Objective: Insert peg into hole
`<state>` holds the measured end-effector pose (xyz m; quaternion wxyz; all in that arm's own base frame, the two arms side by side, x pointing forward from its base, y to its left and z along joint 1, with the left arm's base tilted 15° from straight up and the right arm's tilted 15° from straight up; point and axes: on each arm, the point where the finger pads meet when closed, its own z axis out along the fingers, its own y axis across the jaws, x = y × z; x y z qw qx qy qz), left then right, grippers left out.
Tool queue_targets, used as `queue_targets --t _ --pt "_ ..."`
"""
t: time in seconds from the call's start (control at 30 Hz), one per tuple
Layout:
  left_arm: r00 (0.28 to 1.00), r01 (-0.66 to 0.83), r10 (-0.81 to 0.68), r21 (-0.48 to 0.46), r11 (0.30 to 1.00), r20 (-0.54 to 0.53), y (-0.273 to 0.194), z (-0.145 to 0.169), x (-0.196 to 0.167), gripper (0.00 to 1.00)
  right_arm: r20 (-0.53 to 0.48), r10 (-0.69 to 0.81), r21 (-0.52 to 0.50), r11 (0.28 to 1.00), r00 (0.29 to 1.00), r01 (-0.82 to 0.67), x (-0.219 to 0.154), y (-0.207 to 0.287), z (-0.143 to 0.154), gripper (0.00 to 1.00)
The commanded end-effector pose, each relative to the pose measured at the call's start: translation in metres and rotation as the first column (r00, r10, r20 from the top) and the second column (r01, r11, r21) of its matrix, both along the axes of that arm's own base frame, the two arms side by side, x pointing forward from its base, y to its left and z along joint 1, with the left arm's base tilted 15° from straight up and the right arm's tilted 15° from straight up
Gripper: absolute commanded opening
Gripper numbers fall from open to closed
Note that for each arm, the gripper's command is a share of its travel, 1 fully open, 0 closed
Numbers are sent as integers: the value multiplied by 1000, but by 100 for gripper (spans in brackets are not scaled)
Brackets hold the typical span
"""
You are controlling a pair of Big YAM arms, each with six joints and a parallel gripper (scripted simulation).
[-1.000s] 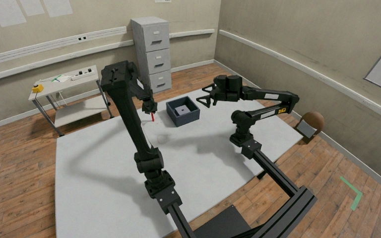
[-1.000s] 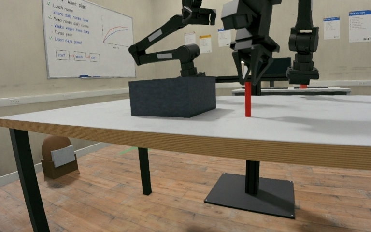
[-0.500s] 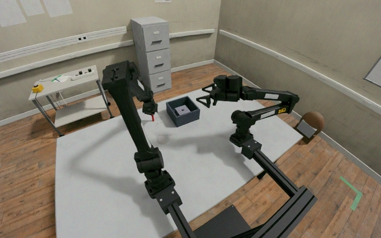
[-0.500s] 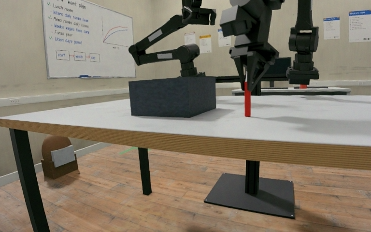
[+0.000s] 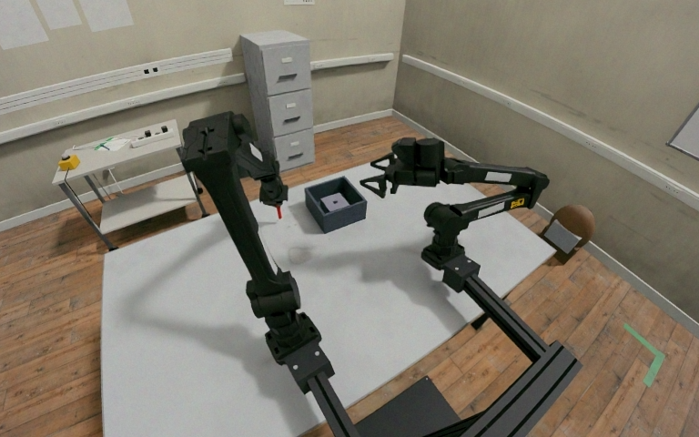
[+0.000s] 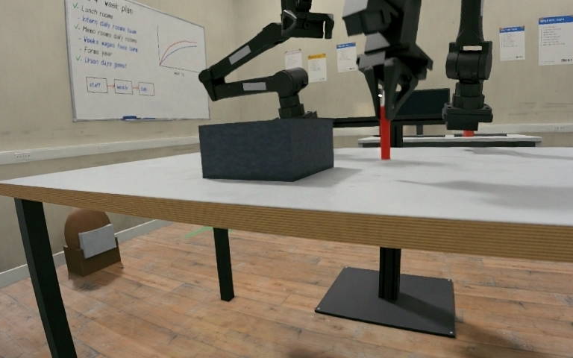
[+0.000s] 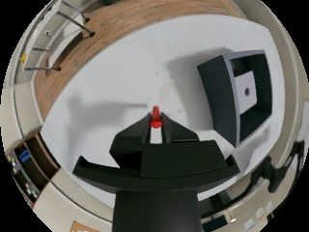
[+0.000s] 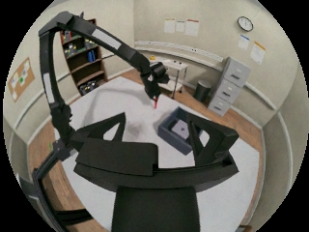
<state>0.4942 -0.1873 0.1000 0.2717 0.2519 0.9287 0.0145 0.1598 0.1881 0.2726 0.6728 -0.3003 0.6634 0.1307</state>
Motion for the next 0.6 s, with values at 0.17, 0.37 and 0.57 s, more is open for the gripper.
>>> queue_targets --t 0.17,0.37,0.57 --pt "988 -91 111 -179 980 105 -95 110 -2 7 -14 -54 45 998 998 54 4 -12 13 100" --pt "990 -66 81 -128 990 116 -147 110 -5 7 -33 -132 53 990 991 133 10 -24 9 100" --pt "994 -23 31 -71 997 108 -216 93 -35 7 -58 -265 68 961 963 269 20 -45 4 100"
